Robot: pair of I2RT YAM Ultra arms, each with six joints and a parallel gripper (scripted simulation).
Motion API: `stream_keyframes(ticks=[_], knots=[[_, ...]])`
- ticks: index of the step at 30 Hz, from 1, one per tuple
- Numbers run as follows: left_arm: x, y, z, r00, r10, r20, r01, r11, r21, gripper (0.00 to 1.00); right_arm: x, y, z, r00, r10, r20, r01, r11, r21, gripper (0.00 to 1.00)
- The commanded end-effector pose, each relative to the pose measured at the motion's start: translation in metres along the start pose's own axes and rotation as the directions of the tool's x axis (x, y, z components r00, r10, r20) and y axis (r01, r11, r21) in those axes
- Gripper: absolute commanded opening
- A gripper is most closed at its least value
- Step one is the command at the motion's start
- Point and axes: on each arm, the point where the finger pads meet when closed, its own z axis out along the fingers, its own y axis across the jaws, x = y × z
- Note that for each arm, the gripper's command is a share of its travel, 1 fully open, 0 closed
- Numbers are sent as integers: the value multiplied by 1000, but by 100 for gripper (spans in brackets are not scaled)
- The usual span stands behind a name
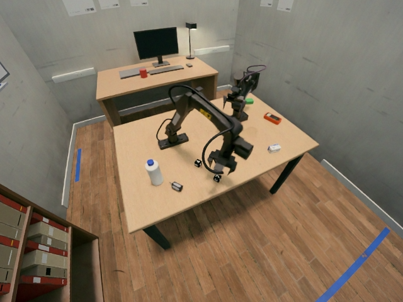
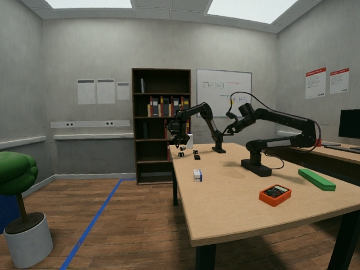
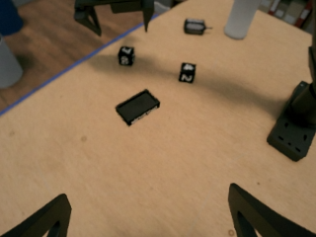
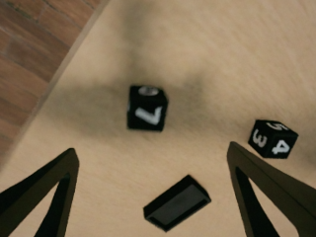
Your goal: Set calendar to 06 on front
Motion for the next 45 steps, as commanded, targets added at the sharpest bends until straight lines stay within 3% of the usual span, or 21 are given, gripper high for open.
stream_keyframes(ticks=[1,6,12,16,18,23,27,33,45], knots=[[-5,6,-6,998,-57,0,56,996,-65,100,-6,-5,-1,991,-94,92,85,992,96,100],[0,20,-5,991,-133,-20,127,976,-177,100,2,4,-2,941,-266,207,226,954,200,100],[1,36,-6,980,-197,2,188,933,-308,100,16,17,-3,831,-463,310,362,871,332,100],[-1,39,-8,978,-206,28,202,914,-352,100,23,24,-4,749,-563,350,418,811,410,100],[-1,39,-8,978,-206,28,202,914,-352,100,23,24,-4,749,-563,350,418,811,410,100],[-9,36,-11,978,-187,93,208,900,-383,100,35,32,-1,593,-710,380,480,691,541,100],[-18,24,-13,979,-148,141,191,911,-366,100,47,38,4,505,-773,383,503,624,598,100],[-21,-2,-12,987,-83,140,120,951,-284,100,51,36,6,490,-786,376,508,608,610,100],[-22,-4,-12,985,-91,144,128,953,-276,100,51,36,6,493,-783,379,505,613,608,100]])
